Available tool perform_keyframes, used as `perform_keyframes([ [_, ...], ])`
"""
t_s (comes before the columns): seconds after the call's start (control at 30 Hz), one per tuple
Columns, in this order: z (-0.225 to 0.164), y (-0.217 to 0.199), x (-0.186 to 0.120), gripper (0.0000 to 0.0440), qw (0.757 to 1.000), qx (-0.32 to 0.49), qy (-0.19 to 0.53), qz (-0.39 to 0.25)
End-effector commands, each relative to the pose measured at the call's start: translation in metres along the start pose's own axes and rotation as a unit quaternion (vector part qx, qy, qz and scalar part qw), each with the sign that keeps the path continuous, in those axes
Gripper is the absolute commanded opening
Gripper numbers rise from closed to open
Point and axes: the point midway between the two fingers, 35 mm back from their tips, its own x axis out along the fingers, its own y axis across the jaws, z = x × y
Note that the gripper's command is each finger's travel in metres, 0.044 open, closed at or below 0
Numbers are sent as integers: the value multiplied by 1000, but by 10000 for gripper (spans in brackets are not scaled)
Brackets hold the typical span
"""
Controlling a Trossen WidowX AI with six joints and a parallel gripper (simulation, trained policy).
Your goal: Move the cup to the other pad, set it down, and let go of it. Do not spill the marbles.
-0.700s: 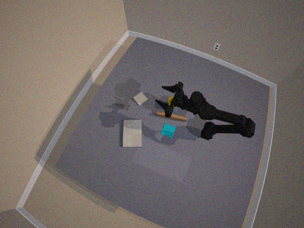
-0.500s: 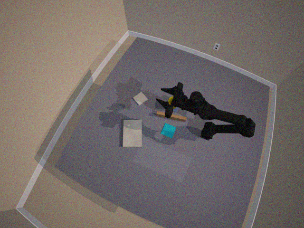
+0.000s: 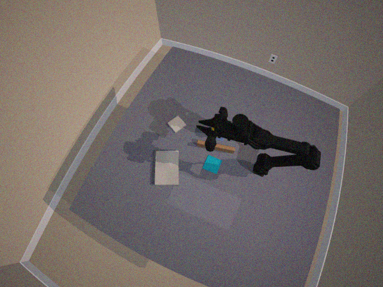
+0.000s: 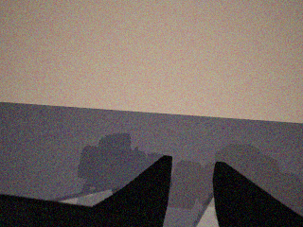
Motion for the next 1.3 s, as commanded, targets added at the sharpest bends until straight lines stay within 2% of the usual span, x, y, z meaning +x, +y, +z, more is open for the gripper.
perform_keyframes([
  [0.0,-4,4,4,111,1000,10,26,4],
  [0.43,-17,16,11,133,992,39,123,9],
  [1.1,-42,20,15,103,959,52,278,-15],
  [1.27,-49,18,14,108,947,47,317,-25],
])
